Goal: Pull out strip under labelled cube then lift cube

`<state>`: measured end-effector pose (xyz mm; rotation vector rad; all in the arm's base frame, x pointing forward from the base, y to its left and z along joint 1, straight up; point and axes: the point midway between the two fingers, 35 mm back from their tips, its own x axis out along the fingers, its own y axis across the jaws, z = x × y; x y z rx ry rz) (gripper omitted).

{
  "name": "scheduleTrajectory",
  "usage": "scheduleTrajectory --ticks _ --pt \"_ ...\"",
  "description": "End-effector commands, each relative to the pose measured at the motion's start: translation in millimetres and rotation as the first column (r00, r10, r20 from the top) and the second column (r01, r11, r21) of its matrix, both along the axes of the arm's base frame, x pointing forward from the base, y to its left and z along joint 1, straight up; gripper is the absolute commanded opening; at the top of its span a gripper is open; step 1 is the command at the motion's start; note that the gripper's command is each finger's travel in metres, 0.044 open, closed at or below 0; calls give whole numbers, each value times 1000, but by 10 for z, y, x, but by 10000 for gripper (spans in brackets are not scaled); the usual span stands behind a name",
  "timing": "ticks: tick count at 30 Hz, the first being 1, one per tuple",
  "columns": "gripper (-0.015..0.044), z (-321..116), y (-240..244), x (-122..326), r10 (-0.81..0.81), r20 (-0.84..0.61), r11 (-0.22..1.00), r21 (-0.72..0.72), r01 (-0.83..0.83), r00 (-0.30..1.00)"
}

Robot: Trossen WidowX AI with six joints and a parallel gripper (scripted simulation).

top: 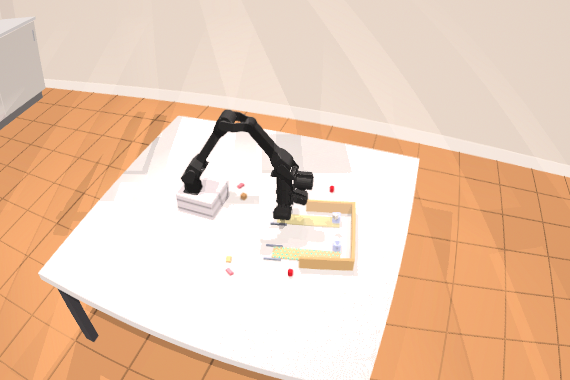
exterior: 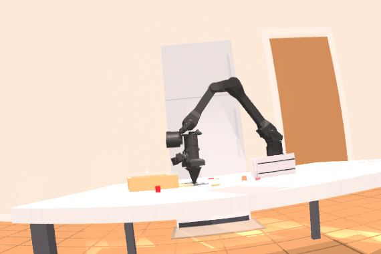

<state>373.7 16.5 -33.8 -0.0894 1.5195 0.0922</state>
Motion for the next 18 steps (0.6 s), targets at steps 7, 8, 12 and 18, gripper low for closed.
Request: scheduleTrajectory --ticks 7,8,12,18 --pt "0 -35 -25 -184 4 -14 1000 -5 -4 1000" --pt "0 -36 -27 -199 4 -14 1000 -5 -4 1000" --pt "0 -42 -34 -261 4 -15 1000 -5 -4 1000" --pt "0 -50 -46 -355 4 -15 1000 -5 -4 1000"
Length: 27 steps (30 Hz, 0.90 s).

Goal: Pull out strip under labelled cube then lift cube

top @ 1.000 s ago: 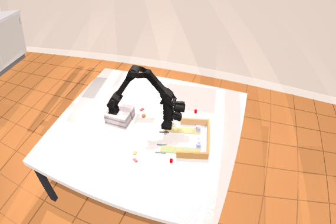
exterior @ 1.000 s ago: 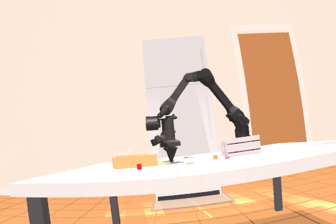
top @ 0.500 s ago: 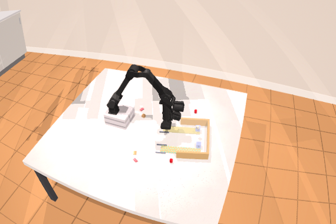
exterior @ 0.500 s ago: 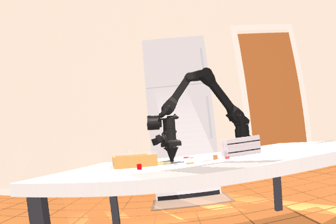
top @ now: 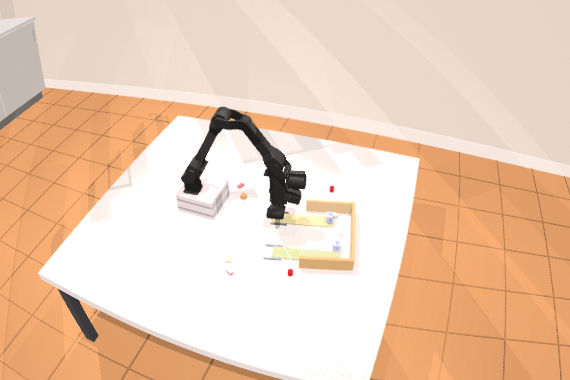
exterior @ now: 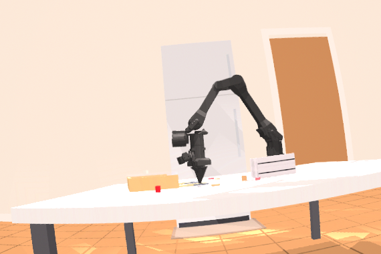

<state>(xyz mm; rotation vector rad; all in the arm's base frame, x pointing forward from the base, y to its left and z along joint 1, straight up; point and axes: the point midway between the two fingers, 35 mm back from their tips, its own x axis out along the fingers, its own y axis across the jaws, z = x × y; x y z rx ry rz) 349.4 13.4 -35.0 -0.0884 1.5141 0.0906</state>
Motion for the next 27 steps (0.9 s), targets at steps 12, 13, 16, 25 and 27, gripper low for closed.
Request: scheduleTrajectory --ticks 12,13,16,25,27 --pt "0 -54 -38 -286 6 -23 1000 -5 -6 1000" --pt "0 -56 -40 -302 6 -23 1000 -5 -6 1000" --pt "0 -60 -46 -350 6 -23 1000 -5 -6 1000" --pt "0 -71 -63 -482 6 -24 1000 -5 -6 1000" --pt "0 -72 -67 -510 6 -25 1000 -6 -6 1000"
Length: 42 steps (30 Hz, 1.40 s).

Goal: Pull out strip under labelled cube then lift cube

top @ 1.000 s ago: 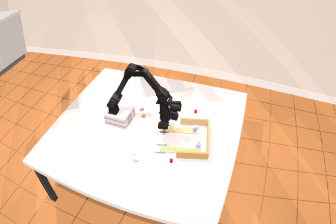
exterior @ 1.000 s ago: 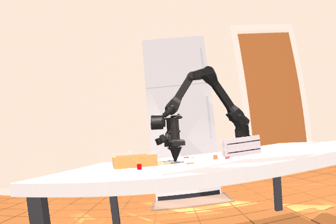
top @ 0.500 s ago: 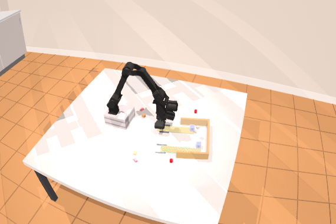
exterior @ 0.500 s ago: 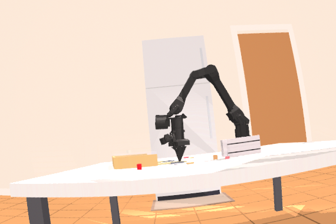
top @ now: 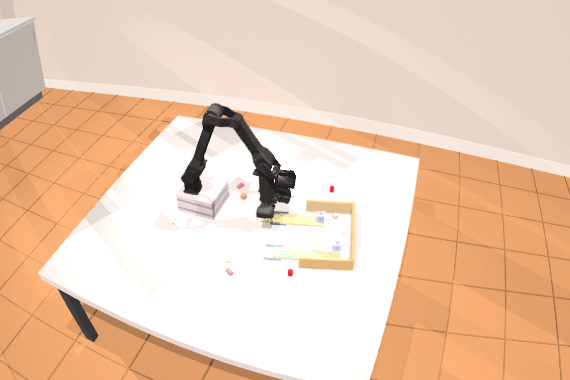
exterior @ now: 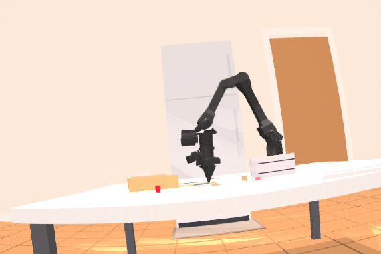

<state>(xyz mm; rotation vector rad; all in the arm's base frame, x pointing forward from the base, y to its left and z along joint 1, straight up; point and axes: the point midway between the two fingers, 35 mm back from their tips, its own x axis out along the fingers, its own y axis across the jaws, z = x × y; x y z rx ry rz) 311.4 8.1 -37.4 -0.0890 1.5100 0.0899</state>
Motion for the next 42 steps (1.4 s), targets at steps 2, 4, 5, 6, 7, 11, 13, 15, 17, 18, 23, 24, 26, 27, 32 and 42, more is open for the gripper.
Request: scheduleTrajectory --ticks 2,4,5,6,7,11,13,15,17,18,23,24,26,27,32,42 --pt "0 -50 -18 -158 6 -29 1000 -5 -6 1000" --pt "0 -51 -22 -186 6 -29 1000 -5 -6 1000" --pt "0 -52 -23 -200 6 -29 1000 -5 -6 1000" --pt "0 -53 -25 -216 6 -29 1000 -5 -6 1000" --pt "0 -53 -28 -232 6 -30 1000 -5 -6 1000" --pt "0 -56 -36 -293 6 -30 1000 -5 -6 1000" --pt "0 -58 -40 -323 6 -30 1000 -5 -6 1000" --pt "0 -59 -43 -353 6 -31 1000 -5 -6 1000" --pt "0 -60 -47 -382 6 -31 1000 -5 -6 1000" --pt "0 -61 -49 -397 6 -31 1000 -5 -6 1000" --pt "0 -64 -59 -468 6 -32 1000 -5 -6 999" --pt "0 -65 -60 -482 6 -32 1000 -5 -6 999" --pt "0 -66 -64 -510 6 -32 1000 -5 -6 999" --pt "0 -66 -66 -524 6 -32 1000 -5 -6 999" --pt "0 -69 -75 -592 6 -33 1000 -5 -6 999" --pt "0 -74 -92 -724 6 -34 1000 -6 -6 999"
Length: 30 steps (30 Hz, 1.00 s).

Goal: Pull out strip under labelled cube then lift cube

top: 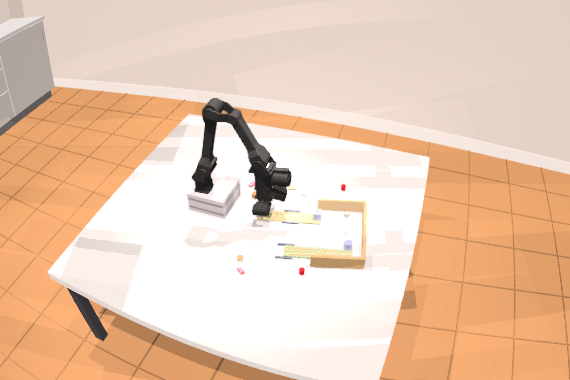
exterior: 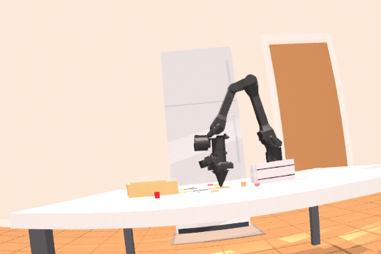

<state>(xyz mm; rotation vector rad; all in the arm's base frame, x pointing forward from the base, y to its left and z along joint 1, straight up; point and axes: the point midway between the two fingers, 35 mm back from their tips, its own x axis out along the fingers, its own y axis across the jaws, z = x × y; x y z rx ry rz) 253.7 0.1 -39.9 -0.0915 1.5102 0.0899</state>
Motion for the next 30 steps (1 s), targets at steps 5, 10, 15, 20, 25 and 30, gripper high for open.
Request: scheduleTrajectory --ticks 5,10,15,20,25,30 --pt "0 -51 -21 -210 4 -34 1000 -4 -4 999" --pt "0 -54 -29 -272 4 -35 1000 -4 -4 999" --pt "0 -56 -37 -338 4 -36 1000 -4 -4 999" --pt "0 -58 -46 -404 4 -36 1000 -4 -4 999" --pt "0 -60 -54 -467 4 -37 1000 -4 -4 999" --pt "0 -62 -63 -529 4 -37 1000 -5 -4 999"
